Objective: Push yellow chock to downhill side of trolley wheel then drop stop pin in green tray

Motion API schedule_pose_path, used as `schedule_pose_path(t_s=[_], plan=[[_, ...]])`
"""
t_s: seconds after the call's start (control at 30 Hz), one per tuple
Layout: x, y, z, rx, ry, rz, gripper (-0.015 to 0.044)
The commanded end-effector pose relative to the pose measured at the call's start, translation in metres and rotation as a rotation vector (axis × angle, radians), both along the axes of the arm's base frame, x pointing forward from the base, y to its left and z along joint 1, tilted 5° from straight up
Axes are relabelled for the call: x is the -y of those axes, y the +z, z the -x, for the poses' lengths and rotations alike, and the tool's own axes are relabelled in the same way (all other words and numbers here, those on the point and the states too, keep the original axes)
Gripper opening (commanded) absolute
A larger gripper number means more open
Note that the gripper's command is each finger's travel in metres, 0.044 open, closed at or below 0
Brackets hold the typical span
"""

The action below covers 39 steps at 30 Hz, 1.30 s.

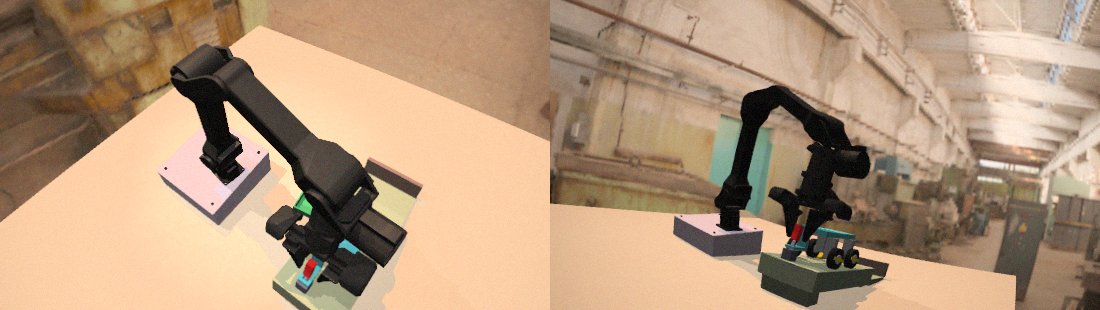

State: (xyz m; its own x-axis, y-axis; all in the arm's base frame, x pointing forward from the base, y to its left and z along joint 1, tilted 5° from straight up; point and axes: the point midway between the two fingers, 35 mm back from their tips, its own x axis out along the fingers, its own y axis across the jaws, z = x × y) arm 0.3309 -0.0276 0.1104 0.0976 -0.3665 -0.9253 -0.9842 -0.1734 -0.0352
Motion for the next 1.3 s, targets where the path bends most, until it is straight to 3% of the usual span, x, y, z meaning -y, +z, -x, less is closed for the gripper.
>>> schedule_pose_path(t_s=[0.0, 0.1, 0.23, 0.57, 1.27], plan=[[0.004, -0.006, 0.001, -0.007, 0.003, 0.006, 0.0190], [0.004, -0.007, 0.001, -0.007, 0.003, 0.006, 0.0190], [0.002, -0.004, 0.000, -0.002, -0.001, 0.000, 0.0085], [0.002, -0.004, 0.000, -0.002, -0.001, 0.001, 0.0000], [-0.003, 0.013, 0.004, -0.007, 0.003, 0.005, 0.0000]])
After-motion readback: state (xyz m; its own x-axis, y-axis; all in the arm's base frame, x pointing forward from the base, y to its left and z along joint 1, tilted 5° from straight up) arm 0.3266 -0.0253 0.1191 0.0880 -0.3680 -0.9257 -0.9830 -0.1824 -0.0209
